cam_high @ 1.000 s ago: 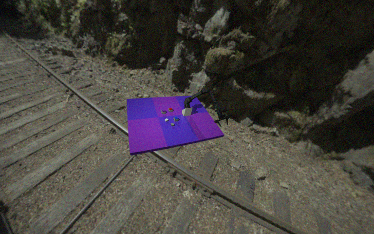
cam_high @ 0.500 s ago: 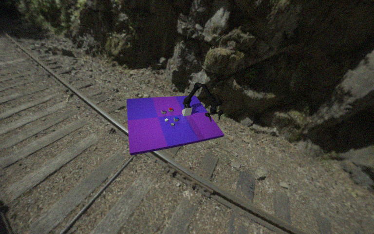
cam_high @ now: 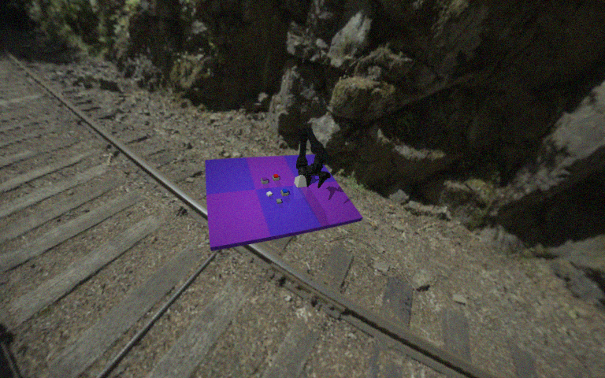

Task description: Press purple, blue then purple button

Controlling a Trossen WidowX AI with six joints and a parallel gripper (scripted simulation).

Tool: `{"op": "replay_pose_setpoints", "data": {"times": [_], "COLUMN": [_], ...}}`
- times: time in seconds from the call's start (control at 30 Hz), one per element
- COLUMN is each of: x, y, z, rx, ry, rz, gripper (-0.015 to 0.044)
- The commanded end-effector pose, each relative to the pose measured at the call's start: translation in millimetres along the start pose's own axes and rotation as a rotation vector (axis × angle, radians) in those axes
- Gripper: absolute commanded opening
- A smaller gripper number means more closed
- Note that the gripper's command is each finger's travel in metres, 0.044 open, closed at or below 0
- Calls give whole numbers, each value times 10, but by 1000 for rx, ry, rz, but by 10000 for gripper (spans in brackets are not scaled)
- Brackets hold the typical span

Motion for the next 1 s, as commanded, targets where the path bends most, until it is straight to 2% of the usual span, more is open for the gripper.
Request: {"op": "replay_pose_setpoints", "data": {"times": [0.0, 0.23, 0.47, 0.83, 0.97], "x": [-6, -46, -154, -517, -593], "y": [-485, -1365, -2350, -3900, -4108], "z": [446, 987, 1275, 1169, 1097], "rx": [48, 130, 202, 299, 312], "ry": [12, 66, 161, 397, 440], "rz": [-111, -278, -441, -662, -688], "gripper": [400, 400, 400, 400, 400]}}
Point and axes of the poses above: the point midway between the two fingers, 35 mm back from their tips, its own x axis out along the fingers, its own y axis across the jaws, z = x × y, the point moved 9 cm from there along -x, back along the fingers, and after that the axes turned 4 degrees about x, right-handed, at the moved point
